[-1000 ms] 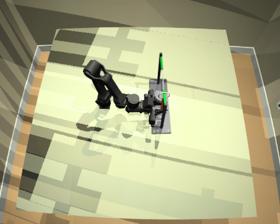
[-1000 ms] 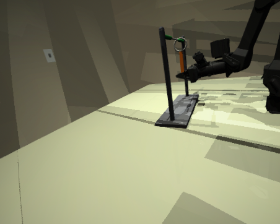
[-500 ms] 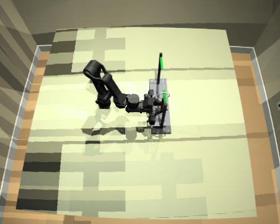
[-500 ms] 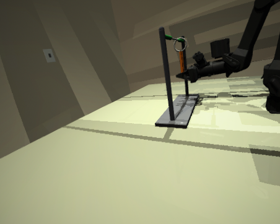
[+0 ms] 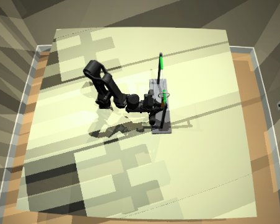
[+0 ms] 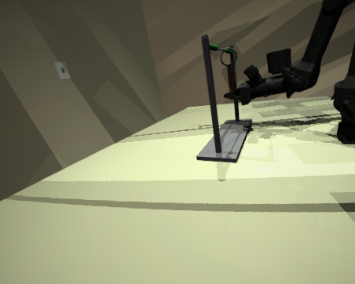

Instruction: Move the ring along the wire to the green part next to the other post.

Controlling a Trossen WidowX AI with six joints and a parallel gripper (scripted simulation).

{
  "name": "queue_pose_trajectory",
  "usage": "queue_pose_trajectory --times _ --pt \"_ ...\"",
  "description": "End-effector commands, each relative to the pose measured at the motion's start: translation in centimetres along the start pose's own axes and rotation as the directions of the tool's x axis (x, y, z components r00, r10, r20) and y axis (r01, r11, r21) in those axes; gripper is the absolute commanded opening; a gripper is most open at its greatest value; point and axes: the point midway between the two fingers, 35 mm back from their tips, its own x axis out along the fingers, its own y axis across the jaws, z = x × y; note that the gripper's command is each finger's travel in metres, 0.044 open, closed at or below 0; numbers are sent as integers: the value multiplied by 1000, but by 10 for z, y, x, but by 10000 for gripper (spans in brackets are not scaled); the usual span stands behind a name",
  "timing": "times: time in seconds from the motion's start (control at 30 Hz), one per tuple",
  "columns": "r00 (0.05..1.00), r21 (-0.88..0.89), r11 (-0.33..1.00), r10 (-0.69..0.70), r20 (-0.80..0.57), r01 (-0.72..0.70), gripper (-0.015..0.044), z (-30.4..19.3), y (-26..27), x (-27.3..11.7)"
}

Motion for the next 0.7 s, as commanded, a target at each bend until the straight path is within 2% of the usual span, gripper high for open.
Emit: queue_pose_trajectory --times 0.0,0.67 --pt "1000 0 1000 0 0 0 -150 0 0 0" --pt "1000 3 1000 1 1 -1 -150 18 0 -1"
